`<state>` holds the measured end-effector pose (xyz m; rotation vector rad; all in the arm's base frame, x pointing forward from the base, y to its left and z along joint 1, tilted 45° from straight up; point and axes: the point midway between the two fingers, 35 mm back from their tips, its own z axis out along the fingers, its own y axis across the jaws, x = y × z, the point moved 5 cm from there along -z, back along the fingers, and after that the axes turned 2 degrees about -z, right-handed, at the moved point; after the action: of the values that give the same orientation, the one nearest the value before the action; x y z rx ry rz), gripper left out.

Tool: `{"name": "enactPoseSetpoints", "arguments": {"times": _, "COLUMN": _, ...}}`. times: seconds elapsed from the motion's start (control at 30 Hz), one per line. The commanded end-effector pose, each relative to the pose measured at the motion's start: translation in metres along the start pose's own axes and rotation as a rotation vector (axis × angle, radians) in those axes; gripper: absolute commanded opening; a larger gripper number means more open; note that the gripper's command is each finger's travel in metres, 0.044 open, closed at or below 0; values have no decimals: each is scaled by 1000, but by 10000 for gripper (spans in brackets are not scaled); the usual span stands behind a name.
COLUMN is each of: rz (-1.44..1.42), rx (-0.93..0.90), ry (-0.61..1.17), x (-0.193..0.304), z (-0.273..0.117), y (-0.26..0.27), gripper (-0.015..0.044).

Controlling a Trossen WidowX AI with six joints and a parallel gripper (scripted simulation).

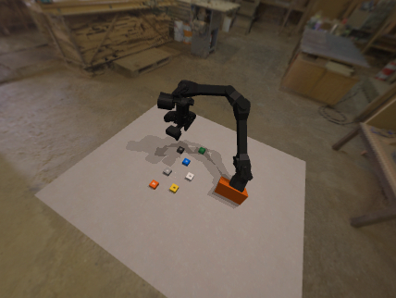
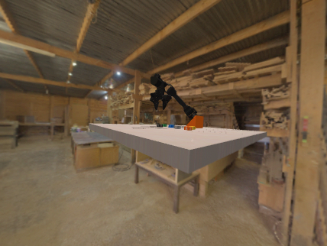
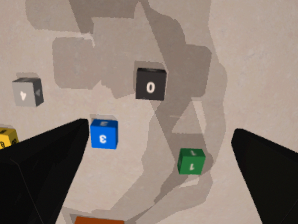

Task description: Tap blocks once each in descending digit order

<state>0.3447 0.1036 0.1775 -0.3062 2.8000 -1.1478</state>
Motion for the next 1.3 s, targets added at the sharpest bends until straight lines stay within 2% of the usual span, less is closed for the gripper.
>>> {"name": "enactPoseSetpoints", "arguments": {"times": 0.0, "rz": -5, "rx": 3, "ry": 0, "x": 0, "z": 0, "y": -1, "gripper": 400}}
{"name": "enactPoseSetpoints", "arguments": {"times": 0.4, "rz": -11, "rx": 1, "ry": 1, "x": -1, "z": 0, "y": 5, "gripper": 400}}
{"name": "enactPoseSetpoints", "arguments": {"times": 0.67, "rz": -72, "rx": -19, "ry": 5, "x": -18, "z": -5, "y": 116, "gripper": 400}}
{"name": "enactPoseSetpoints", "arguments": {"times": 0.9, "rz": -15, "rx": -13, "ry": 0, "x": -6, "z": -4, "y": 227, "gripper": 400}}
{"name": "enactPoseSetpoints", "arguments": {"times": 1.0, "rz": -4, "rx": -10, "ry": -2, "x": -1, "z": -2, "y": 247, "gripper": 400}}
{"name": "enactPoseSetpoints", "arguments": {"times": 1.13, "rz": -3, "rx": -9, "ry": -2, "x": 0, "z": -2, "y": 249, "gripper": 400}}
{"name": "enactPoseSetpoints", "arguments": {"times": 1.2, "rz": -3, "rx": -10, "ry": -2, "x": -1, "z": 7, "y": 249, "gripper": 348}}
{"name": "enactPoseSetpoints", "arguments": {"times": 1.27, "rz": -3, "rx": -10, "ry": -3, "x": -3, "z": 32, "y": 250, "gripper": 295}}
